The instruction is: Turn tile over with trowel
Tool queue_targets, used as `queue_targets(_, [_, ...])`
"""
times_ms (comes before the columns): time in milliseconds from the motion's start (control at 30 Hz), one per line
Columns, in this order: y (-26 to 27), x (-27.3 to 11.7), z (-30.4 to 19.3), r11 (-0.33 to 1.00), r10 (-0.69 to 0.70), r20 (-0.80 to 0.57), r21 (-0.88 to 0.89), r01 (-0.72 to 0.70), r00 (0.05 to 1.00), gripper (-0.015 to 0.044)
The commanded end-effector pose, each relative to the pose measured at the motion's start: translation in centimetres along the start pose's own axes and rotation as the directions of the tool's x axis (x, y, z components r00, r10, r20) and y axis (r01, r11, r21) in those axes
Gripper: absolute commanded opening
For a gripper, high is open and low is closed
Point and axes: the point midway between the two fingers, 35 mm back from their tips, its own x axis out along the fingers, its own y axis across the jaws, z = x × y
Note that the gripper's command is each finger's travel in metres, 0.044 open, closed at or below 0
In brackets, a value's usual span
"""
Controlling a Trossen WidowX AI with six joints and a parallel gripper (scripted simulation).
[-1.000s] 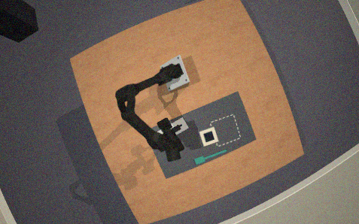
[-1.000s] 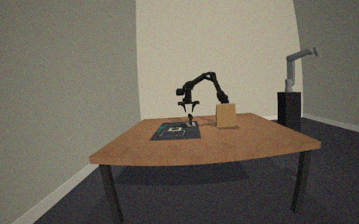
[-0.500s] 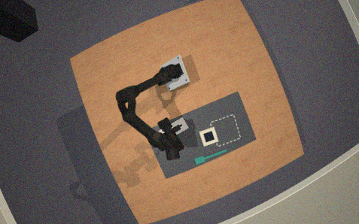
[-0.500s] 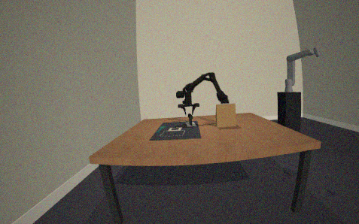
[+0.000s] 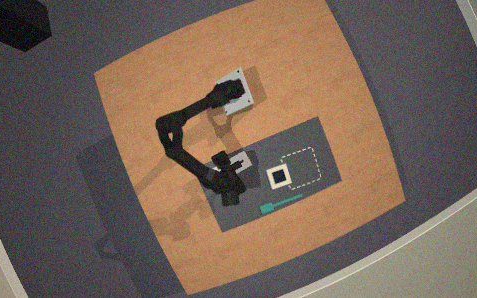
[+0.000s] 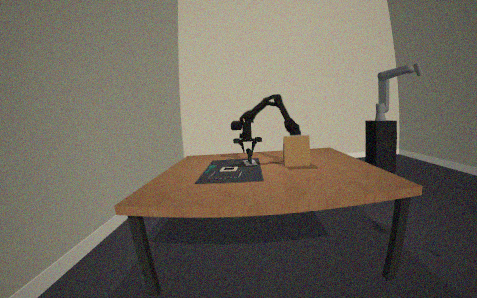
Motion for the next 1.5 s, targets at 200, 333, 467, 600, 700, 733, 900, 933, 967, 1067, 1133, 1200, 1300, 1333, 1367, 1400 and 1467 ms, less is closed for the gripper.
queue_targets(200, [-0.08, 0.23, -0.09, 1.0, -0.003, -0.003, -0.005, 0.003, 1.0, 0.0183])
queue_targets(333, [-0.08, 0.23, -0.09, 1.0, -0.003, -0.003, -0.005, 0.003, 1.0, 0.0157])
queue_targets(467, [-0.08, 0.23, -0.09, 1.0, -0.003, -0.003, -0.005, 0.003, 1.0, 0.013])
queue_targets(600, [-0.08, 0.23, -0.09, 1.0, -0.003, -0.003, -0.005, 0.003, 1.0, 0.013])
queue_targets(700, [-0.08, 0.23, -0.09, 1.0, -0.003, -0.003, 0.0, 0.003, 1.0, 0.013])
queue_targets(733, [-0.08, 0.23, -0.09, 1.0, -0.003, -0.003, 0.015, 0.003, 1.0, 0.013])
queue_targets(900, [-0.08, 0.23, -0.09, 0.987, -0.003, -0.003, 0.158, 0.004, 1.0, 0.013])
queue_targets(933, [-0.08, 0.23, -0.09, 0.982, -0.003, -0.003, 0.188, 0.004, 1.0, 0.013])
queue_targets(967, [-0.08, 0.23, -0.09, 0.976, -0.003, -0.003, 0.217, 0.004, 1.0, 0.013])
queue_targets(1067, [-0.08, 0.23, -0.09, 0.953, -0.003, -0.003, 0.303, 0.004, 1.0, 0.013])
queue_targets(1133, [-0.08, 0.23, -0.09, 0.933, -0.003, -0.003, 0.359, 0.004, 1.0, 0.013])
queue_targets(1200, [-0.08, 0.23, -0.09, 0.91, -0.003, -0.003, 0.414, 0.004, 1.0, 0.013])
queue_targets(1300, [-0.08, 0.23, -0.09, 0.869, -0.003, -0.003, 0.494, 0.004, 1.0, 0.013])
queue_targets(1333, [-0.08, 0.23, -0.09, 0.854, -0.003, -0.003, 0.52, 0.004, 1.0, 0.013])
queue_targets(1367, [-0.08, 0.23, -0.09, 0.838, -0.003, -0.003, 0.545, 0.004, 1.0, 0.013])
queue_targets(1400, [-0.08, 0.23, -0.09, 0.822, -0.003, -0.003, 0.57, 0.004, 1.0, 0.013])
queue_targets(1467, [-0.08, 0.23, -0.09, 0.786, -0.003, -0.003, 0.618, 0.004, 1.0, 0.013])
